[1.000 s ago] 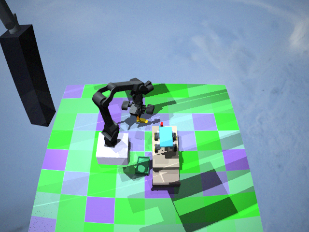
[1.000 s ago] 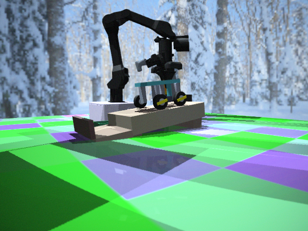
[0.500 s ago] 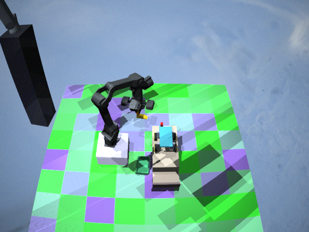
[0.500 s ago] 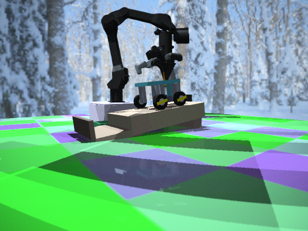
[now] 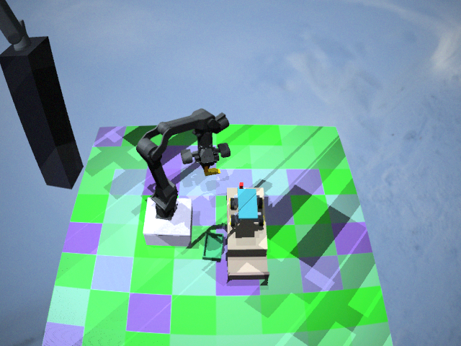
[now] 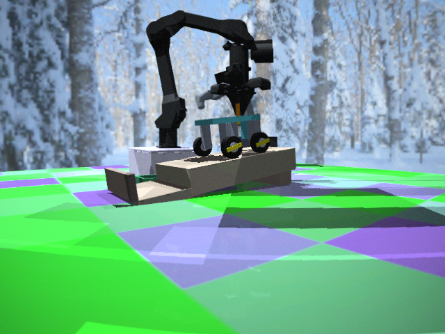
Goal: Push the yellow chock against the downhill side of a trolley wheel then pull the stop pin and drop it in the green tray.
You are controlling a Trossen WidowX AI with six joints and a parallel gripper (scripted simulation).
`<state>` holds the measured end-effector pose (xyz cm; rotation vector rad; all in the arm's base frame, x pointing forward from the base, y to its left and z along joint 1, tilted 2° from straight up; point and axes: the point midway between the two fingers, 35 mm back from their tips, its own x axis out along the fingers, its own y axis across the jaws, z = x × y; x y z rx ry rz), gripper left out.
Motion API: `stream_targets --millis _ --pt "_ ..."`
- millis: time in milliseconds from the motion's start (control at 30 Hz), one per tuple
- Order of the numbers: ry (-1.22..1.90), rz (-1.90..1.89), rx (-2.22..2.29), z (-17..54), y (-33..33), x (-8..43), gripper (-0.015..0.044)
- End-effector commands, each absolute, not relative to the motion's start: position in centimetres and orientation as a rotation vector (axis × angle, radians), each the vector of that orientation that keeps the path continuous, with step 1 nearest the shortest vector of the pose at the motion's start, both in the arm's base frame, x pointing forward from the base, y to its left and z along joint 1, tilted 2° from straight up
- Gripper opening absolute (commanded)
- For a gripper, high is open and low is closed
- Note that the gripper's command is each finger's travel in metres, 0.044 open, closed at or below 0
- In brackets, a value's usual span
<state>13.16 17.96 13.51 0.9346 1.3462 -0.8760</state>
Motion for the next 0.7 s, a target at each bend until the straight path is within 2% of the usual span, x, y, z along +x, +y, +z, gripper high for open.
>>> stream_targets --millis 0,667 --pt "1.388 -0.787 0.841 13.53 17.96 13.1 0.0" --pt "1.513 -0.309 0.346 13.53 17.96 13.1 0.0"
